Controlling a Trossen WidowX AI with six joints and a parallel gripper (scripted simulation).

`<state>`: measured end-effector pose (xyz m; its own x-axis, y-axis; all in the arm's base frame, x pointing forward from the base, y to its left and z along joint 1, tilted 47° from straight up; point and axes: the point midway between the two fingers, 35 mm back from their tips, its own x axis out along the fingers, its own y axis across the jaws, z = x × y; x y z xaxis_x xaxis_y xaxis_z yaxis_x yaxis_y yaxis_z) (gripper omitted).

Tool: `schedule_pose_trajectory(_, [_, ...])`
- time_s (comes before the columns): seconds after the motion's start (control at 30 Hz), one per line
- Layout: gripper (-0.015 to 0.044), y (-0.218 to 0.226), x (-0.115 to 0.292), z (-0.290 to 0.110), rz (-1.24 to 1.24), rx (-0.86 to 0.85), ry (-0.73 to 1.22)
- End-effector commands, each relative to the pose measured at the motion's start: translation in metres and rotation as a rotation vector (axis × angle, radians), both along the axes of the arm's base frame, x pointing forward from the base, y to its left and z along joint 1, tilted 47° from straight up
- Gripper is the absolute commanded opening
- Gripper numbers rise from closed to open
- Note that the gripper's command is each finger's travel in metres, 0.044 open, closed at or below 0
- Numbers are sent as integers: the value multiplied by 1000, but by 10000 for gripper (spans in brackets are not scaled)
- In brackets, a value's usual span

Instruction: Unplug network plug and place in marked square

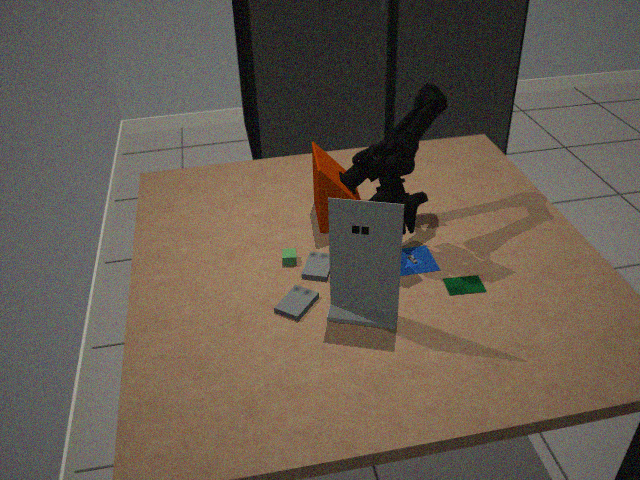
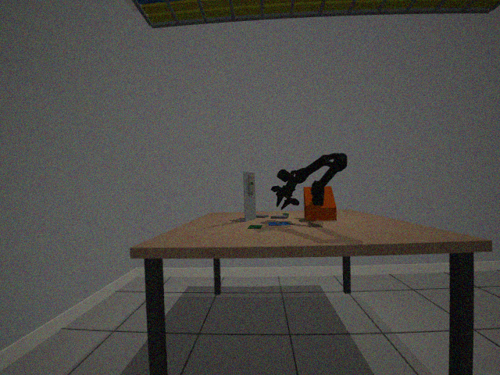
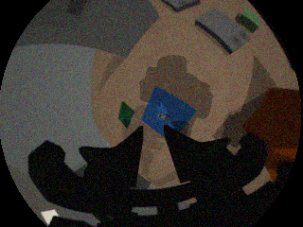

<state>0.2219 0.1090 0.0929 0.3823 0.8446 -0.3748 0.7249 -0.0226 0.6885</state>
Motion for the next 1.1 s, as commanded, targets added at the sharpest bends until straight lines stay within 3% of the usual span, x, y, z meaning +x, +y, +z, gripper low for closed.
schedule_pose_trajectory(0.0, [156,-2,0,5,3,3,-7])
schedule_pose_trajectory(1.07, [156,-21,-3,25,-10,18,-6])
